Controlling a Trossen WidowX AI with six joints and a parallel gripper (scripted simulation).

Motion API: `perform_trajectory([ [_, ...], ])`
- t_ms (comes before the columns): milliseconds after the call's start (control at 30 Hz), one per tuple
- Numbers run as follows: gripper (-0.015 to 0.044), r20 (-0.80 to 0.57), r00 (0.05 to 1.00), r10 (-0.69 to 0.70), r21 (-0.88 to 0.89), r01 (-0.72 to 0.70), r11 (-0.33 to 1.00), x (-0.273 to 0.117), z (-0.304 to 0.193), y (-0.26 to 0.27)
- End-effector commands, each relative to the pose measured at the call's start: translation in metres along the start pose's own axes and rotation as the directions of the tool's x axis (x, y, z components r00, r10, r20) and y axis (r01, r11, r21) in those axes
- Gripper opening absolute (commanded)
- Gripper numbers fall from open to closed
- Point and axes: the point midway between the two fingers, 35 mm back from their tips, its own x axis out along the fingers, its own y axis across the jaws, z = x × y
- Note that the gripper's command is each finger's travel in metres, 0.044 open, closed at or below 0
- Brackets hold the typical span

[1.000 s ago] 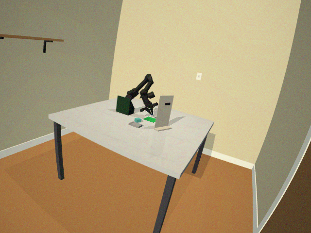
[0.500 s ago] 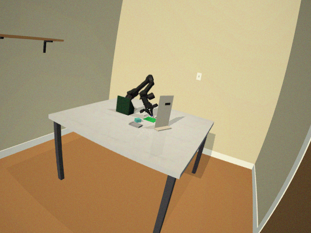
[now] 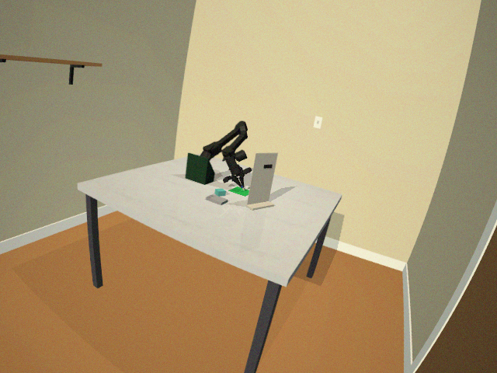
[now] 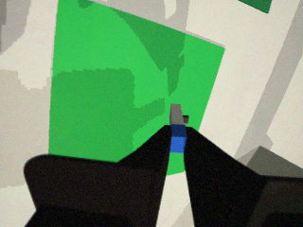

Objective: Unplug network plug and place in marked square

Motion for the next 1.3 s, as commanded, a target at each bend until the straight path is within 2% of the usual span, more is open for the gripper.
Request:
perform_trajectory([
  [0,0.0000,-0.003,1.000,0.000,0.010,0.000,1.000,0.0013,0.0000,0.0033],
  [733,0.0000,0.002,1.000,0.000,0.004,0.000,1.000,0.0066,0.0019,0.0065],
  [933,0.0156,0.002,1.000,0.000,0.004,0.000,1.000,0.0066,0.0019,0.0065],
  [1267,0.0156,0.001,1.000,0.000,0.005,0.000,1.000,0.0029,0.0015,0.0061],
])
